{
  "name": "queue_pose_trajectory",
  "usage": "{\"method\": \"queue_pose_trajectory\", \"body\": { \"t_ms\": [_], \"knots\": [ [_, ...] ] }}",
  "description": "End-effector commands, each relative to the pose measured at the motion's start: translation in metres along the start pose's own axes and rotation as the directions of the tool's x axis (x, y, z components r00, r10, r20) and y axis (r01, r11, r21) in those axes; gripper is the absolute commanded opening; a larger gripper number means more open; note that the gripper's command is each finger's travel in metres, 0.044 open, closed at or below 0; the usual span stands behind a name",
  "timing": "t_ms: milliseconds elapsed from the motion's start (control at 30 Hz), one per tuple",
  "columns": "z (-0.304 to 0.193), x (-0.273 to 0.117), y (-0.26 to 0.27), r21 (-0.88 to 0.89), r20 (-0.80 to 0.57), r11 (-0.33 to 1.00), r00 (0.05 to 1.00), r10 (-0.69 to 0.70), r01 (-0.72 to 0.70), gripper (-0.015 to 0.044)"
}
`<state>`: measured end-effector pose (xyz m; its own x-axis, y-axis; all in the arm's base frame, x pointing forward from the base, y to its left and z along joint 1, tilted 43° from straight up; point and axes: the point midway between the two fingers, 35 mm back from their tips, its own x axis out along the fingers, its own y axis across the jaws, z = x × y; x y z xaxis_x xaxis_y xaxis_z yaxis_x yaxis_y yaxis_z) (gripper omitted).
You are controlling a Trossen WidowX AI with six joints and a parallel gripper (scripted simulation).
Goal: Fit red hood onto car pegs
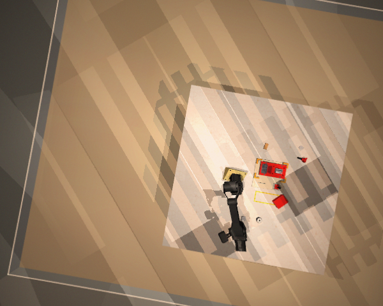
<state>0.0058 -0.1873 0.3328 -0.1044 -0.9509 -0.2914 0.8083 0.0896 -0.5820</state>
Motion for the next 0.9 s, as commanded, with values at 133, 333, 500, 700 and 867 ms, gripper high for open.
{"method": "queue_pose_trajectory", "body": {
  "t_ms": [133,333,500,700,867],
  "knots": [
    [0.037,0.026,0.052,-0.214,-0.057,0.955,0.978,0.198,-0.206,0.0440],
    [0.061,0.031,0.101,-0.374,-0.096,0.863,0.940,0.329,-0.340,0.0440],
    [0.078,0.034,0.145,-0.474,-0.144,0.777,0.907,0.396,-0.414,0.0440],
    [0.092,0.028,0.208,-0.593,-0.205,0.644,0.864,0.461,-0.484,0.0440],
    [0.093,0.013,0.264,-0.735,-0.257,0.463,0.835,0.486,-0.496,0.0440]
  ]
}}
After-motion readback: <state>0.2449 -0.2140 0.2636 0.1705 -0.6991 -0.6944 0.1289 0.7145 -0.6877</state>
